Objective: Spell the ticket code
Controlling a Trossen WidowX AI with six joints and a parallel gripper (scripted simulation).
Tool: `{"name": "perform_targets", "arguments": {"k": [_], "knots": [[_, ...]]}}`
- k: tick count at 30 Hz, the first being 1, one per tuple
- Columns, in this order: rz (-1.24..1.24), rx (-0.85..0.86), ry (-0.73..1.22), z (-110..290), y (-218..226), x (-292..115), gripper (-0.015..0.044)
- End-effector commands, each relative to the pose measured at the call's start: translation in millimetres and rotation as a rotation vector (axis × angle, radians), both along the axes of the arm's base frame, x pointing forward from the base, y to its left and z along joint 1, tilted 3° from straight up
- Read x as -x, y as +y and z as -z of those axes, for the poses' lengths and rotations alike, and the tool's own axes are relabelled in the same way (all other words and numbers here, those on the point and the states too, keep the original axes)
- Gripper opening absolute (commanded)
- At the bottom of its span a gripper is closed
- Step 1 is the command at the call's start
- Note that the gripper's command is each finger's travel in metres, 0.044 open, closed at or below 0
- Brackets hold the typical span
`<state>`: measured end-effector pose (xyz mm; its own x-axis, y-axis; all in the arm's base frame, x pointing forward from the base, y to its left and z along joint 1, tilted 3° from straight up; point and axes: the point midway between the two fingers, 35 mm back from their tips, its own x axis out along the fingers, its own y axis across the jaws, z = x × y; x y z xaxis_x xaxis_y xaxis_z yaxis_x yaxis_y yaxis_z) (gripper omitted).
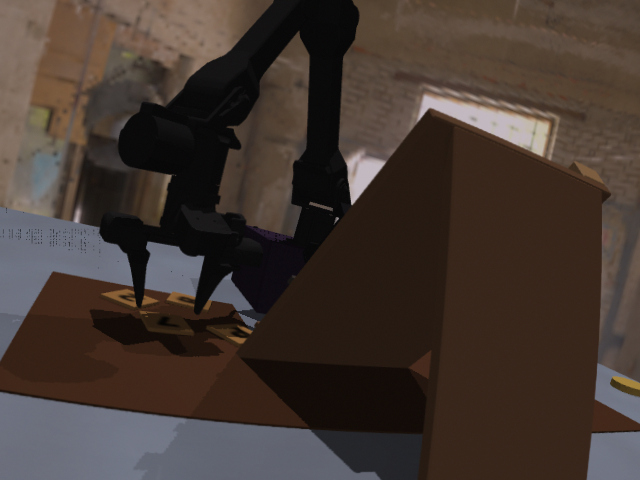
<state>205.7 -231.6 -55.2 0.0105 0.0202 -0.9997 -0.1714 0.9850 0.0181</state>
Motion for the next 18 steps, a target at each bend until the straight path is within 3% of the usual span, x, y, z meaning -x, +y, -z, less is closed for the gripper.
{"name": "perform_targets", "arguments": {"k": [1, 18], "knots": [[0.006, 0.000, 0.006, 5.4, 0.3, 1.0, 0.0340], [0.006, 0.000, 0.006, 18.1, 0.7, 1.0, 0.0340]]}}
